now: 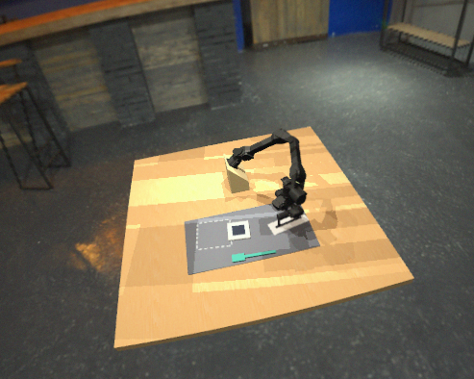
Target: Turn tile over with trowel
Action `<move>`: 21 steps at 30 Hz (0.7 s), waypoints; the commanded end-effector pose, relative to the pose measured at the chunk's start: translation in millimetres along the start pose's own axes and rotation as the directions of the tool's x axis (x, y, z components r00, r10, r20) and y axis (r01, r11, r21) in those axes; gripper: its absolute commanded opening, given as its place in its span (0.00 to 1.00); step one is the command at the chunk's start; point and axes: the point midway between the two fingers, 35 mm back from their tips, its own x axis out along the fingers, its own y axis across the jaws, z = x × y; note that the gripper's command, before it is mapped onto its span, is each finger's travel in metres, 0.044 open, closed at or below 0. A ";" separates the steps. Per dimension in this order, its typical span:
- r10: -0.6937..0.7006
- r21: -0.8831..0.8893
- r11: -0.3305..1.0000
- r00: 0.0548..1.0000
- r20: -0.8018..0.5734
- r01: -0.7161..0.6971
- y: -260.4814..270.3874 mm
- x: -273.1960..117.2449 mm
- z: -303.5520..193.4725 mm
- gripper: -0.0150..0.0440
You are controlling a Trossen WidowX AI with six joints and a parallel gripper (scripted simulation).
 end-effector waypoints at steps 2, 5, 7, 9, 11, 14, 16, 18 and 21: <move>0.000 0.008 1.000 1.000 0.006 0.000 -0.3 2.0 1.4 0.53; 0.000 0.008 1.000 1.000 0.006 0.000 -0.3 2.0 1.4 0.47; 0.000 0.008 1.000 1.000 0.006 0.000 -0.3 2.0 1.4 0.47; 0.000 0.008 1.000 1.000 0.006 0.000 -0.3 2.0 1.4 0.47; 0.000 0.008 1.000 1.000 0.006 0.000 -0.3 2.0 1.4 0.47; 0.000 0.008 1.000 1.000 0.006 0.000 -0.3 2.0 1.4 0.47; 0.000 0.008 1.000 1.000 0.006 0.000 -0.3 2.0 1.4 0.47; 0.000 0.008 1.000 1.000 0.006 0.000 -0.3 2.0 1.4 0.47; 0.000 0.008 1.000 1.000 0.006 0.000 -0.3 2.0 1.4 0.47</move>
